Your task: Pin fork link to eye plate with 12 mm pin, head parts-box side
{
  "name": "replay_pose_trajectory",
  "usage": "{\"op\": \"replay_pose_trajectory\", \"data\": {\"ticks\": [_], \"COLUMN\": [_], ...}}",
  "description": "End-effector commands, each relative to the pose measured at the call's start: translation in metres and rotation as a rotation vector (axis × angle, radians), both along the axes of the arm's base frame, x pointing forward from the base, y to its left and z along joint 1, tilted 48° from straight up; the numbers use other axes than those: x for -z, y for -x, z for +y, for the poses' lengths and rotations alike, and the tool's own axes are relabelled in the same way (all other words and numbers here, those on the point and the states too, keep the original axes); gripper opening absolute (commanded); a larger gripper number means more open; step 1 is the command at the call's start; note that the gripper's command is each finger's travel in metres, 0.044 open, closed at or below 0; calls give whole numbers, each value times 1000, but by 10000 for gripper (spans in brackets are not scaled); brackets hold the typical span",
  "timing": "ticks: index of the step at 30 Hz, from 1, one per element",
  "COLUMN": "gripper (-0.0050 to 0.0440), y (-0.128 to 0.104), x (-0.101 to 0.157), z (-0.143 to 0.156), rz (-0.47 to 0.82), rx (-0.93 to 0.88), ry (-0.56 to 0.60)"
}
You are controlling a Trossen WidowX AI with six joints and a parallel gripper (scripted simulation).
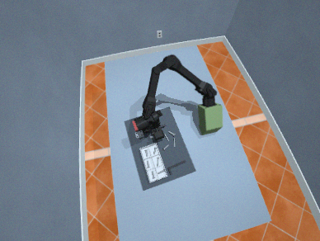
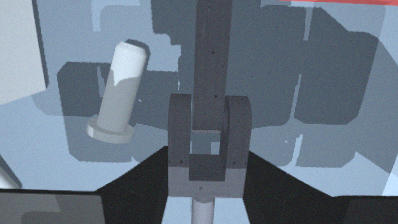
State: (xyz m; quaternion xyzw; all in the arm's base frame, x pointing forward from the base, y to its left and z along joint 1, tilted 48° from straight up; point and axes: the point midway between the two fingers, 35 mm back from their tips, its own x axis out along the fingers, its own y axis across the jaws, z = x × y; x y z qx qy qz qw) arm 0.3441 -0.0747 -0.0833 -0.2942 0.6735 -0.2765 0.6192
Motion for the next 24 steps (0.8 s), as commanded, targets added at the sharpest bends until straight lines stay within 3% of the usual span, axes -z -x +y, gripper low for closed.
{"op": "replay_pose_trajectory", "data": {"ticks": [1, 24], "gripper": [-50, -50], "y": [-4, -2], "x": [-5, 1], "z": [3, -3], "rz": [-18, -8], "rx": [-11, -8], "ry": [3, 4]}}
